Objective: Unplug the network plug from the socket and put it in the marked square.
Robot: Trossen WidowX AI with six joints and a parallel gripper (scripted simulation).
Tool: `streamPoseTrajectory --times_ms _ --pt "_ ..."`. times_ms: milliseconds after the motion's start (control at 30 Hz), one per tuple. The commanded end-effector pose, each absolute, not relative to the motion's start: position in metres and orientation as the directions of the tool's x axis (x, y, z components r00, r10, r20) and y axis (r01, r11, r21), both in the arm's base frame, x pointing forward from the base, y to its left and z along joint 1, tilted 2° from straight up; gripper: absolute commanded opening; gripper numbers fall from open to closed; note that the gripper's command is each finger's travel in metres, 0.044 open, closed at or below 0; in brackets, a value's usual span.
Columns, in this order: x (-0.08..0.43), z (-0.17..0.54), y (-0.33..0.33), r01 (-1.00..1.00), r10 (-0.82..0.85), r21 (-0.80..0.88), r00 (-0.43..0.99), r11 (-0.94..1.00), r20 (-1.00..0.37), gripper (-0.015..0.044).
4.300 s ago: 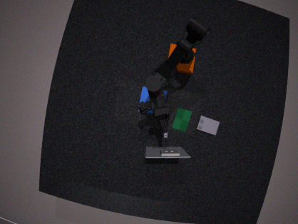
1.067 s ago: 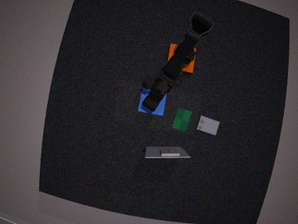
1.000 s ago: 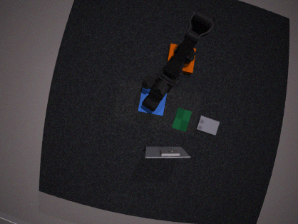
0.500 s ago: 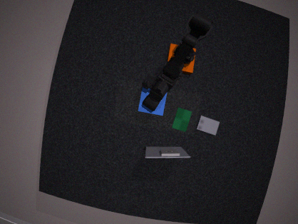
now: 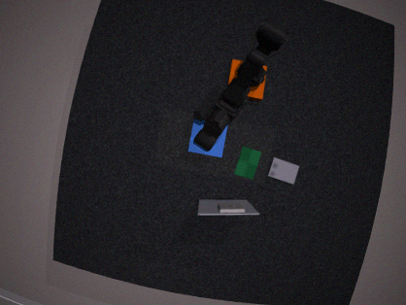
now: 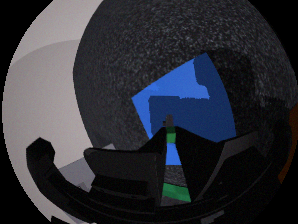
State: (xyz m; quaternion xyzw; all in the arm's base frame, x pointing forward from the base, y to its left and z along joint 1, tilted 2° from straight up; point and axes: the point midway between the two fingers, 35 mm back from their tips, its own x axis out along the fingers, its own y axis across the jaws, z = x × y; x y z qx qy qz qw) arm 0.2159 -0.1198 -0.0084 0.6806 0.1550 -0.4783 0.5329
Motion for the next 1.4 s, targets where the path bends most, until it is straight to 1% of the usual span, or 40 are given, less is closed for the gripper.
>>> streamPoseTrajectory --times_ms 0,100,300,1367 --pt "0.216 -0.008 -0.12 0.721 -0.299 0.577 0.494 -0.384 -0.816 0.0" --pt "0.216 -0.008 -0.12 0.721 -0.299 0.577 0.494 -0.384 -0.816 0.0" --pt "0.216 -0.008 -0.12 0.721 -0.299 0.577 0.494 -0.384 -0.816 0.0156" --pt "0.209 0.006 -0.115 0.722 -0.297 0.577 0.495 -0.382 -0.817 0.0156"
